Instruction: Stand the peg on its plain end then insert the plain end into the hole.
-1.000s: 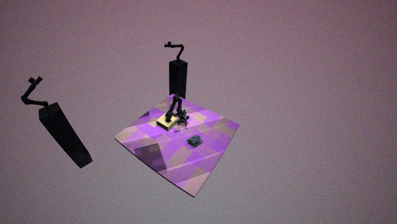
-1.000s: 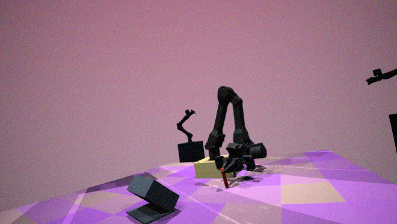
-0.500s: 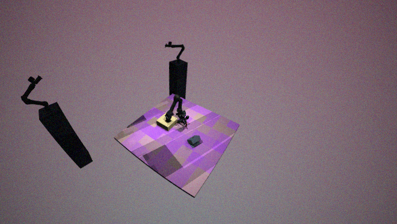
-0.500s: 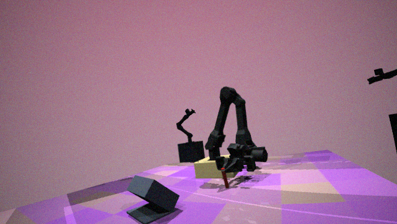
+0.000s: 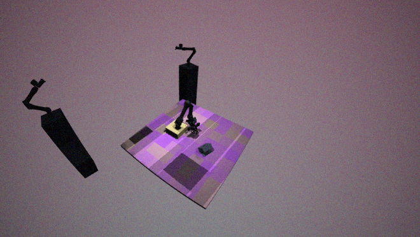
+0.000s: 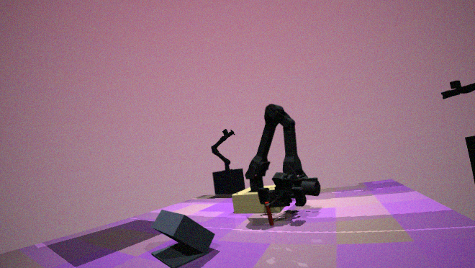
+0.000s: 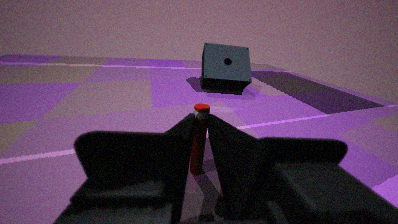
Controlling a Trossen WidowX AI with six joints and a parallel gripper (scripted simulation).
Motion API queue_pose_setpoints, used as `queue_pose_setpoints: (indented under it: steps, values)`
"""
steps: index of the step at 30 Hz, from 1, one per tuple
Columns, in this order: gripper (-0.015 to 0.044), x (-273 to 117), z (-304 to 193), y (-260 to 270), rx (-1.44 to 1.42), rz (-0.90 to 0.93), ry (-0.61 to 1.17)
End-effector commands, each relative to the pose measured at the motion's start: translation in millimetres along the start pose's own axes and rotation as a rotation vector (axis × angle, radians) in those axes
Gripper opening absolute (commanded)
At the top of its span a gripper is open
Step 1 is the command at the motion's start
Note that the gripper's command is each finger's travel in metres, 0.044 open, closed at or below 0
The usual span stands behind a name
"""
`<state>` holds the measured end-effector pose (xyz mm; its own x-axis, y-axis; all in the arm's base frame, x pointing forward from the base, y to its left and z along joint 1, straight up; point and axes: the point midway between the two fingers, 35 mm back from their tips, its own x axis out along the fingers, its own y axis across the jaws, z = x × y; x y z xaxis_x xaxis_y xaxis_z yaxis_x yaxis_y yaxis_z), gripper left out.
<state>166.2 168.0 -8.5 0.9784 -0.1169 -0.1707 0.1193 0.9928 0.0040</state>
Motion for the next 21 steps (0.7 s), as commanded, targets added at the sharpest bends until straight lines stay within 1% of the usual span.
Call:
queue_pose_setpoints:
  steps: [1, 21]
  values:
    - [0.0049, -1.0, -1.1, -0.1, 0.0, 0.0, 0.0]
    - [0.0049, -4.4, -3.7, -0.8, 0.007, 0.0, -0.026]
